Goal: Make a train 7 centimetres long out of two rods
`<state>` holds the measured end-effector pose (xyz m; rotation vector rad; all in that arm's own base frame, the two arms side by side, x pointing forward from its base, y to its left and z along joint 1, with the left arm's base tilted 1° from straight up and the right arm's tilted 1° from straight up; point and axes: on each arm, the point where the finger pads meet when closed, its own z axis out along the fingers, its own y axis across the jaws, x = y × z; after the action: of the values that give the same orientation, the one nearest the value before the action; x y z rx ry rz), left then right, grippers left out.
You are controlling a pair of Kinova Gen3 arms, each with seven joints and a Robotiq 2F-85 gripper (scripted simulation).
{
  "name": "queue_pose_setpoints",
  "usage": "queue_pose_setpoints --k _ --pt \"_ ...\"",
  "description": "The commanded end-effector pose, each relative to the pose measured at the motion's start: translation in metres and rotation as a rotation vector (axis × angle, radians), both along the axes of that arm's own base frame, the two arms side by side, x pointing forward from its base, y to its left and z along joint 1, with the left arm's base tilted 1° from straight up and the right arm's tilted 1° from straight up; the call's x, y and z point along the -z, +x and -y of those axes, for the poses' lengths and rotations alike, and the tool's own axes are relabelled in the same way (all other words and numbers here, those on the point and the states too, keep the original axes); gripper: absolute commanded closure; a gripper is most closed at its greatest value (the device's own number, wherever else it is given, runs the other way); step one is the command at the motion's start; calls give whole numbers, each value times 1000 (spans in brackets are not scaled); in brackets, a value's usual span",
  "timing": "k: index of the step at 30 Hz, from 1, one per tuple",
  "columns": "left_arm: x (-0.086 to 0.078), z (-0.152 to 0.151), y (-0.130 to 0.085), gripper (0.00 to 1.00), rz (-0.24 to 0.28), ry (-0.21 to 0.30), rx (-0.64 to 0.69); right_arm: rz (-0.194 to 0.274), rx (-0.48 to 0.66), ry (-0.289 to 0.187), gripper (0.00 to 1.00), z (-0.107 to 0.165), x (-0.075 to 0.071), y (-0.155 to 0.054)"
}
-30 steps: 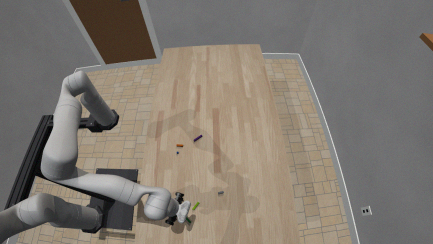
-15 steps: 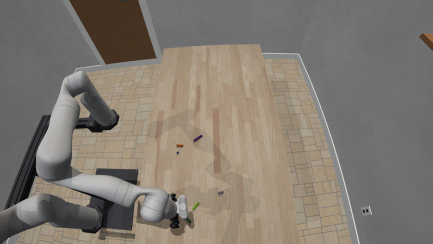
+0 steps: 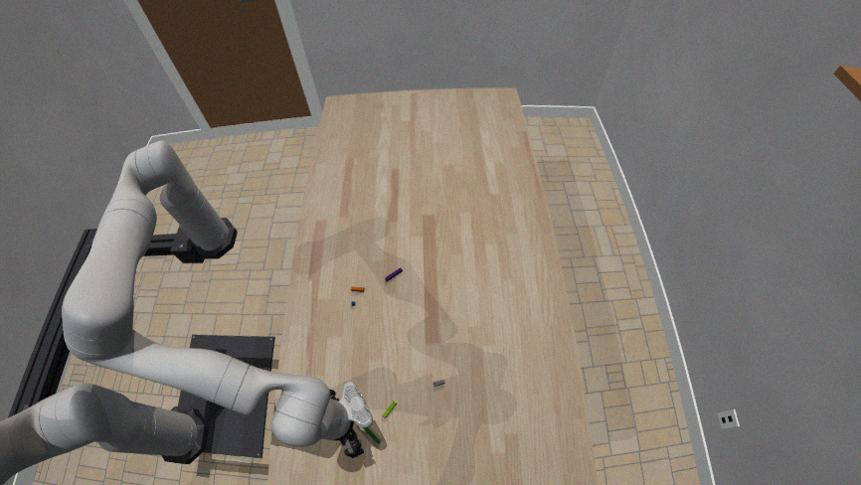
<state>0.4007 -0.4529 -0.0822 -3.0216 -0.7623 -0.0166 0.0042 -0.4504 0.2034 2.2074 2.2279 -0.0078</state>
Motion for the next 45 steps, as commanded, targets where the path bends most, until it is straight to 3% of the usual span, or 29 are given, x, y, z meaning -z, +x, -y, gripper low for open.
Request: queue_pose_setpoints --k 1,20,45 --pt "-5 3 0 2 3 -3 -63 0 0 -2 2 0 -1 0" --pt "-17 11 -2 2 7 -19 -270 0 0 -2 2 0 -1 0" --pt "-19 13 -3 2 8 -22 -306 0 0 -2 2 0 -1 0"
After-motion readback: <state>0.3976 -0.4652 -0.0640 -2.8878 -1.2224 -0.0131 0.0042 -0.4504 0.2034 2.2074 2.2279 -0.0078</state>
